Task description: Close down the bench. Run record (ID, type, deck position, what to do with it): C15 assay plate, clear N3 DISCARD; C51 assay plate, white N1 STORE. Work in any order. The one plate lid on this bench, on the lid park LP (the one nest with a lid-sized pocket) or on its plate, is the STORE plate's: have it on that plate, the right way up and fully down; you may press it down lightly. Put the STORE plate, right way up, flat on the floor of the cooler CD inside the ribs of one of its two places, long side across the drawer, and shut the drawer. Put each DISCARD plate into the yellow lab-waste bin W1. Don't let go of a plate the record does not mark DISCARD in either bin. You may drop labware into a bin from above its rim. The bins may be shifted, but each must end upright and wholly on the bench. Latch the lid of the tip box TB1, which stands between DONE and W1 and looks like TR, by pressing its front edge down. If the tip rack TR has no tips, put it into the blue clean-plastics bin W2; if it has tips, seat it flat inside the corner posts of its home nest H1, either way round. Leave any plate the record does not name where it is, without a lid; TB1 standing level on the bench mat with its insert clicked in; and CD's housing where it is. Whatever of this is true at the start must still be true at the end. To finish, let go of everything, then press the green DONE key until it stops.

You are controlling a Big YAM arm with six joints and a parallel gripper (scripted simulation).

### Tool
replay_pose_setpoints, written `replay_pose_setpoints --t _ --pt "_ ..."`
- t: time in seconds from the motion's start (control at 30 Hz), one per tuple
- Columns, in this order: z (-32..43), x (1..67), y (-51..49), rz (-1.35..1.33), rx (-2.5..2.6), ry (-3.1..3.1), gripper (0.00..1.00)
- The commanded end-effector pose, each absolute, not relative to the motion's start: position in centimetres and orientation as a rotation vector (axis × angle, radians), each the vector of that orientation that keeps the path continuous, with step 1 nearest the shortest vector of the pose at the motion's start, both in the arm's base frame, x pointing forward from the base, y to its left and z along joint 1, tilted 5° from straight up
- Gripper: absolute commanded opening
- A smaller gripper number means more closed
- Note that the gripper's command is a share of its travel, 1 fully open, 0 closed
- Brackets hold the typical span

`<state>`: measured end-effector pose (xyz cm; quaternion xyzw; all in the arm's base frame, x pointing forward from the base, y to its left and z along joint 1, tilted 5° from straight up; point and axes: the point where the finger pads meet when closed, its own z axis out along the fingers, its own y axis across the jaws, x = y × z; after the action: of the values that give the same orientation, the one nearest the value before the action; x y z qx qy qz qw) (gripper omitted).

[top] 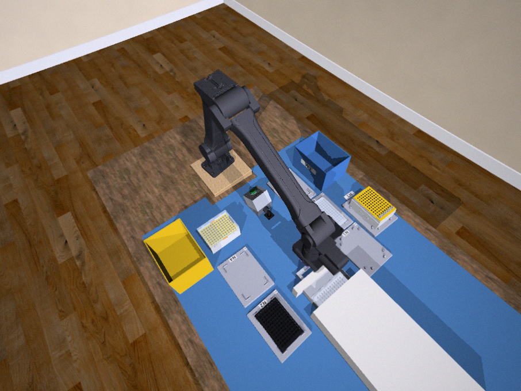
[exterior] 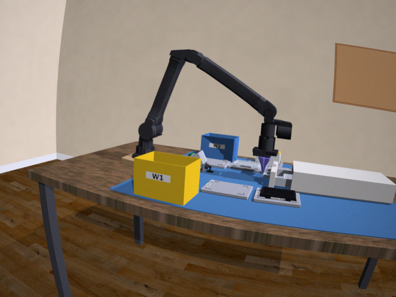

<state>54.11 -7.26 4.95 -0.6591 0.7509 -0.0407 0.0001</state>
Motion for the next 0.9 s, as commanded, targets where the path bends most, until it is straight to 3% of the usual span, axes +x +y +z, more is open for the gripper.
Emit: replay_pose_setpoints --t 0.0,0.87 --pt "6.45 57.02 -8.23 -0.183 -2.038 2.334 0.00" --pt "6.32 57.06 -8.21 -0.188 -2.036 2.332 0.00"
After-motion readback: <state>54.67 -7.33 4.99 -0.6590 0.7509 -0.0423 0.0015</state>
